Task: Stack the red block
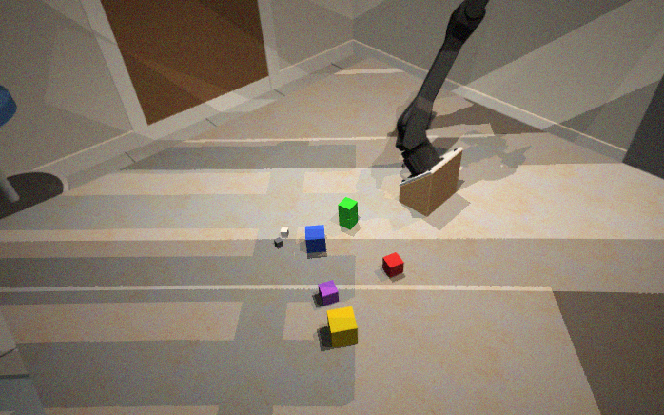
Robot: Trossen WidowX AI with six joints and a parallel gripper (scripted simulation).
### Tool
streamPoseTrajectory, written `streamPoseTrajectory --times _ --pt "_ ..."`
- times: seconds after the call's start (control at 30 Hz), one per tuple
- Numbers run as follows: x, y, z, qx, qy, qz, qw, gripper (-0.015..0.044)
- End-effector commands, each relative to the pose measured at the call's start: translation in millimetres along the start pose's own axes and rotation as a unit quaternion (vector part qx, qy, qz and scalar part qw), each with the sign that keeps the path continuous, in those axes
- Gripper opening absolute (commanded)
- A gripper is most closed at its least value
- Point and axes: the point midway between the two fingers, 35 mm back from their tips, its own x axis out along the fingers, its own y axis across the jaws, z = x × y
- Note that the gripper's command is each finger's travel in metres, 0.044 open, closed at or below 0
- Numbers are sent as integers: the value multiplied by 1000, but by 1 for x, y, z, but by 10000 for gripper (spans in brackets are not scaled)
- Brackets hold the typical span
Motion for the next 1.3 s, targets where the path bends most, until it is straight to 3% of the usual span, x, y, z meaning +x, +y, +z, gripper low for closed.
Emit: streamPoseTrajectory --times 0.0,0.37,0.63,0.93,1.27 --pt "0 1 -1 2 1 2 1000 426" --pt "-47 122 -86 196 93 133 967 440" --pt "-133 235 -150 377 215 246 867 440" --pt "-251 342 -188 567 368 296 675 440" --pt "-399 430 -184 695 534 283 390 440"
